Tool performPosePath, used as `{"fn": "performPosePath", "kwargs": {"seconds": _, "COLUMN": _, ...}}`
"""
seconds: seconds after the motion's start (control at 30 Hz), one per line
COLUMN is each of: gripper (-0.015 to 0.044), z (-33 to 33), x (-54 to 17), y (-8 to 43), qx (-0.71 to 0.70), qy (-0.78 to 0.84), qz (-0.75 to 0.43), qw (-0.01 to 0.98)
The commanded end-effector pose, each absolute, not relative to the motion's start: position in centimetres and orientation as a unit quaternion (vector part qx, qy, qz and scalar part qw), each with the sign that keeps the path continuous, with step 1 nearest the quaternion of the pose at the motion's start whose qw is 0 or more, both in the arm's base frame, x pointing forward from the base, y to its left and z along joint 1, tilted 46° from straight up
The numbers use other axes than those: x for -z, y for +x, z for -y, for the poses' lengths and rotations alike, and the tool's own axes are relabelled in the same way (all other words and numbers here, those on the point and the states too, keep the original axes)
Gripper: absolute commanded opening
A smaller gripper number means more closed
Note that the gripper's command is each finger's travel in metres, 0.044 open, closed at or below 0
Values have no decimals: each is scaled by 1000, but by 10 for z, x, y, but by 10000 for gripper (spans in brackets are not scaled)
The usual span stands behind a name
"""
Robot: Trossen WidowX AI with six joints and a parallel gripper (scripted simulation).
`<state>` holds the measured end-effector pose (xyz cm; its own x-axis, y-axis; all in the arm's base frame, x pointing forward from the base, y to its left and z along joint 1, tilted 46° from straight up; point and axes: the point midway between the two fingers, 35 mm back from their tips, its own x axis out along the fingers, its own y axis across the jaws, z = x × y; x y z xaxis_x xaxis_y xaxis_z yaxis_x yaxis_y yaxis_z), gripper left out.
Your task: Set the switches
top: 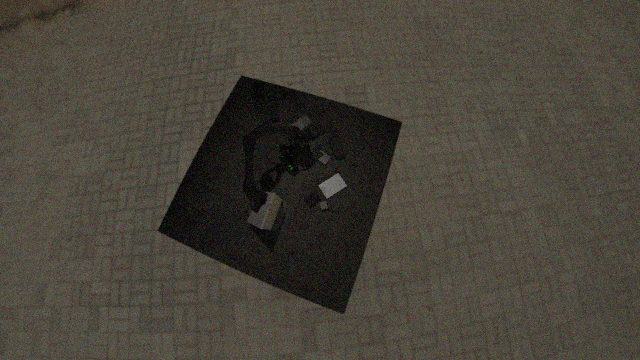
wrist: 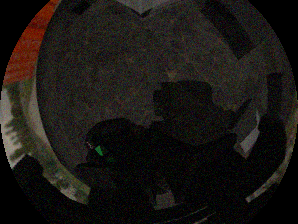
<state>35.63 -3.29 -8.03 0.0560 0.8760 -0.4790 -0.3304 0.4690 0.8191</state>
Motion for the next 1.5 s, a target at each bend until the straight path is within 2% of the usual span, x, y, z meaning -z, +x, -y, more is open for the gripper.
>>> {"fn": "performPosePath", "kwargs": {"seconds": 0.0, "gripper": 0, "z": 67, "x": 87, "y": 363, "qx": -440, "qy": 260, "qz": -525, "qw": 680}}
{"fn": "performPosePath", "kwargs": {"seconds": 0.17, "gripper": 0, "z": 102, "x": 92, "y": 363, "qx": -444, "qy": 263, "qz": -528, "qw": 675}}
{"fn": "performPosePath", "kwargs": {"seconds": 0.33, "gripper": 0, "z": 103, "x": 91, "y": 362, "qx": -443, "qy": 258, "qz": -527, "qw": 677}}
{"fn": "performPosePath", "kwargs": {"seconds": 0.87, "gripper": 0, "z": 87, "x": 67, "y": 322, "qx": -427, "qy": 139, "qz": -505, "qw": 737}}
{"fn": "performPosePath", "kwargs": {"seconds": 1.47, "gripper": 0, "z": 53, "x": 51, "y": 254, "qx": -389, "qy": 4, "qz": -474, "qw": 790}}
